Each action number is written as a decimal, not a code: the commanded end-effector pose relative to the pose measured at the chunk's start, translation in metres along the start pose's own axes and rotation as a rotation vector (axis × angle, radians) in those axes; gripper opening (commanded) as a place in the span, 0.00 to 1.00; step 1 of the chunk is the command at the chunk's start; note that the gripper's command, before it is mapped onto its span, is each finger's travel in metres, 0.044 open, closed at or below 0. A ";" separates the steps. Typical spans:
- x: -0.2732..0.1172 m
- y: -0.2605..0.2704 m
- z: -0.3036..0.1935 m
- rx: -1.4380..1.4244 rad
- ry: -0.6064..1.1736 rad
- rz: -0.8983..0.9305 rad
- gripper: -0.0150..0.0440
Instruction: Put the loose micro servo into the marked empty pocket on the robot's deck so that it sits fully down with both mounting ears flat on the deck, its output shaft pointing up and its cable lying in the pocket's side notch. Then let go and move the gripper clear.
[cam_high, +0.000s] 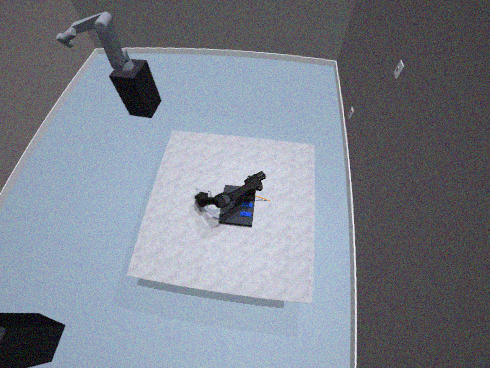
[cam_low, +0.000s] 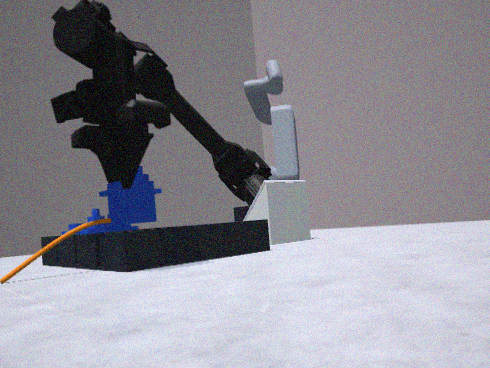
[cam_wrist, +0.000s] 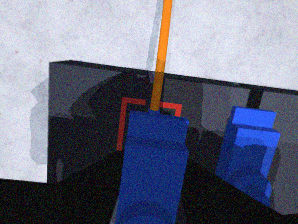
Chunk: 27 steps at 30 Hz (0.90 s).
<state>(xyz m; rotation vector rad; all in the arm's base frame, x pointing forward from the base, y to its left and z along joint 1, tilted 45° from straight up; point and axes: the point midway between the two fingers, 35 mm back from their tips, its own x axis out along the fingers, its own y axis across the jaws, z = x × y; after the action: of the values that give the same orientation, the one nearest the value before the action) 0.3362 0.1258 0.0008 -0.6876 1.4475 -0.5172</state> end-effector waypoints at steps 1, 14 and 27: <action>0.000 0.001 0.000 -0.009 -0.007 -0.002 0.25; 0.005 0.001 0.000 -0.009 -0.007 -0.002 0.25; 0.017 0.001 0.000 -0.009 -0.007 -0.002 0.25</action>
<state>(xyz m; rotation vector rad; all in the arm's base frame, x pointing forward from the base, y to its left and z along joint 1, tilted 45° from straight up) 0.3374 0.1160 -0.0106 -0.6901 1.4440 -0.5138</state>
